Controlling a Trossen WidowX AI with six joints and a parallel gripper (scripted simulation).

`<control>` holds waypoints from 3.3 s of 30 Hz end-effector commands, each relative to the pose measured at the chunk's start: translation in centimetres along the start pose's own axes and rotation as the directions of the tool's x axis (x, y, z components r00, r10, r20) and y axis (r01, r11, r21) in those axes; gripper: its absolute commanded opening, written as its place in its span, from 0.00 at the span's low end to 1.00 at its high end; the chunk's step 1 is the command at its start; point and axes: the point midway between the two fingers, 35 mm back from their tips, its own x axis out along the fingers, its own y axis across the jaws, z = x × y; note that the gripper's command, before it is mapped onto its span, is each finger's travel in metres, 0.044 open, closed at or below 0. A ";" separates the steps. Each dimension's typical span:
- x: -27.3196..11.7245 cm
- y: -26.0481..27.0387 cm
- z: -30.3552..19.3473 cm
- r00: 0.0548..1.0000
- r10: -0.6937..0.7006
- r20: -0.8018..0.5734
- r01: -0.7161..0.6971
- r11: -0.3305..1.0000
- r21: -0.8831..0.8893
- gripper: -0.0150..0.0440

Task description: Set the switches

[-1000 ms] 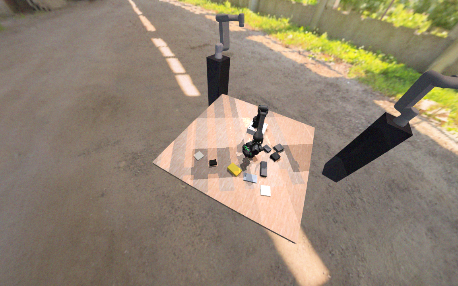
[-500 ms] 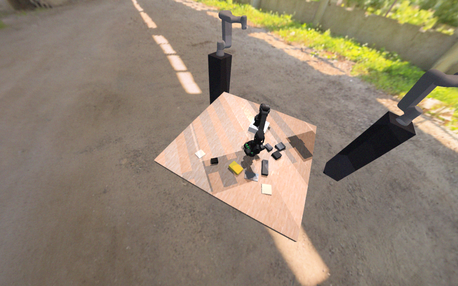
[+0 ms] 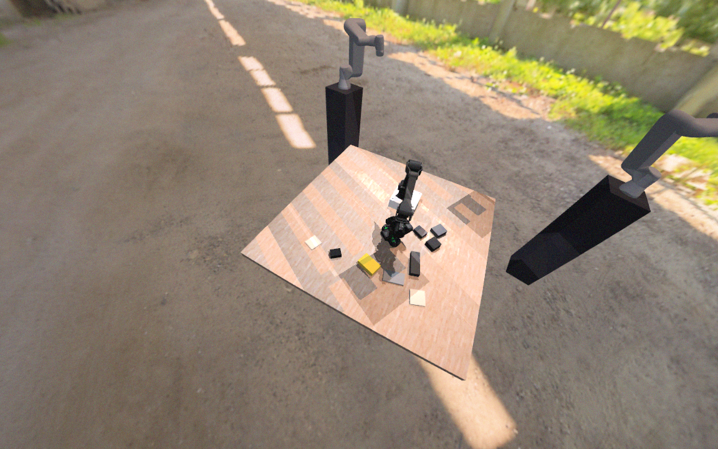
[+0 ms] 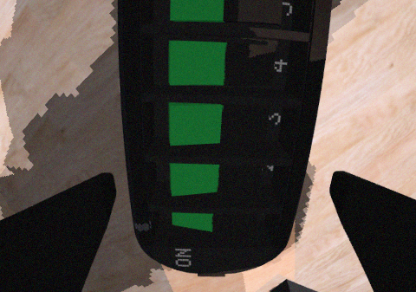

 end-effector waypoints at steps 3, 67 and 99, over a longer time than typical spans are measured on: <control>-2.7 0.2 3.6 1.000 0.012 -0.012 -0.012 1.000 0.012 1.00; -7.5 0.2 3.5 1.000 0.010 -0.010 -0.010 1.000 0.016 0.52; -2.0 -4.4 3.5 1.000 0.003 0.004 -0.003 0.999 0.043 0.25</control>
